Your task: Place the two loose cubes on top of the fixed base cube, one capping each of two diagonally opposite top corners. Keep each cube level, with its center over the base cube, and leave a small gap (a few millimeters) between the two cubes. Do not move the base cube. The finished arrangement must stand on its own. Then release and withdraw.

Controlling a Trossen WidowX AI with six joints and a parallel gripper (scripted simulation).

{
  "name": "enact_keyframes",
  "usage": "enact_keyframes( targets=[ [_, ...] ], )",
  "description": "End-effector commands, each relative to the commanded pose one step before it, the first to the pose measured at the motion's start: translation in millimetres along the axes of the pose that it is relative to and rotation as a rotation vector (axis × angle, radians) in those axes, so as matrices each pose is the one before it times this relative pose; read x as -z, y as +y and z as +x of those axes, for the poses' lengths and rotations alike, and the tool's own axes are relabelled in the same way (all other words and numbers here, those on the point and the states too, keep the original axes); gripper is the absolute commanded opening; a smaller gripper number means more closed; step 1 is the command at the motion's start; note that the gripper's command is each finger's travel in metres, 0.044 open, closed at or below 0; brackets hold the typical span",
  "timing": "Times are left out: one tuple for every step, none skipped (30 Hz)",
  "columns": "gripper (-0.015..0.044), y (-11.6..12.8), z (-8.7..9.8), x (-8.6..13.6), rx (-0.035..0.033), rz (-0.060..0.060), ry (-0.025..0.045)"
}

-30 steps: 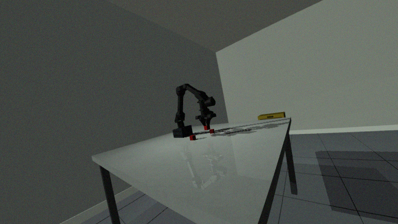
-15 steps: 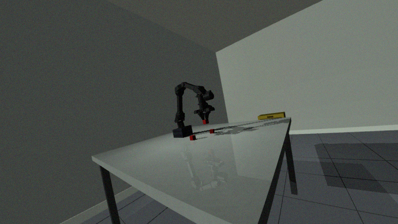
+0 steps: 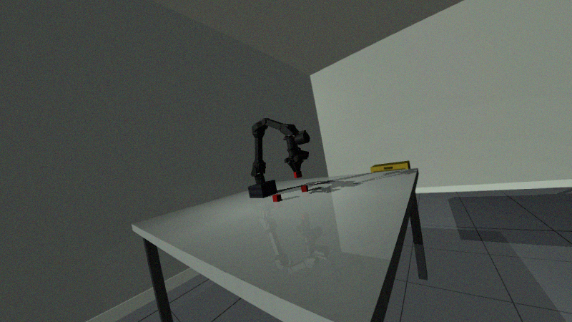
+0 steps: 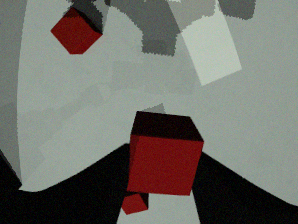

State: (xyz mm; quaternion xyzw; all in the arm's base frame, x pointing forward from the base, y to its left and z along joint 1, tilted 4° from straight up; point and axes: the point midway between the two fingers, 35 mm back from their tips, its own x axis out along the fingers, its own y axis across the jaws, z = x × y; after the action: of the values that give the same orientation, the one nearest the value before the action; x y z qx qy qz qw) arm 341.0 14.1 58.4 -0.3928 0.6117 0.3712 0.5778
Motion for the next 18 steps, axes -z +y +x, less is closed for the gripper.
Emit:
enact_keyframes(
  targets=[
    [0.0105, 5.21, 3.84, -5.50, -0.00716, 0.0917, -0.00376],
    [0.0105, 1.20, 0.69, -1.36, -0.00009, 0.0295, -0.00015],
    [0.0105, 1.25, 0.69, -1.31, -0.00009, 0.0295, -0.00015],
    [0.0105, 1.29, 0.69, -1.27, -0.00010, 0.0295, -0.00014],
    [0.0105, 1.34, 0.69, -1.22, -0.00011, 0.0295, -0.00014],
    [0.0105, 1.38, 0.69, -1.17, -0.00011, 0.0295, -0.00013],
    [0.0105, 1.42, 0.69, -1.12, -0.00012, 0.0295, -0.00012],
    [0.0105, 1.46, 0.69, -1.07, -0.00012, 0.0295, -0.00012],
    [0.0105, 1.49, 0.69, -1.01, -0.00013, 0.0295, -0.00011],
    [0.0105, 1.53, 0.69, -0.96, -0.00013, 0.0295, -0.00010],
    [0.0105, 1.56, 0.69, -0.90, -0.00013, 0.0295, -0.00010],
    [0.0105, 1.59, 0.69, -0.84, -0.00014, 0.0295, -0.00009],
    [0.0105, 1.62, 0.69, -0.78, -0.00014, 0.0295, -0.00008],
    [0.0105, 1.64, 0.69, -0.72, -0.00014, 0.0295, -0.00008],
    [0.0105, 1.67, 0.69, -0.66, -0.00015, 0.0295, -0.00007],
    [0.0105, 1.69, 0.69, -0.60, -0.00015, 0.0295, -0.00006],
    [0.0105, 1.71, 0.69, -0.54, -0.00015, 0.0295, -0.00005],
    [0.0105, 1.72, 0.69, -0.48, -0.00015, 0.0295, -0.00005]
  ],
)
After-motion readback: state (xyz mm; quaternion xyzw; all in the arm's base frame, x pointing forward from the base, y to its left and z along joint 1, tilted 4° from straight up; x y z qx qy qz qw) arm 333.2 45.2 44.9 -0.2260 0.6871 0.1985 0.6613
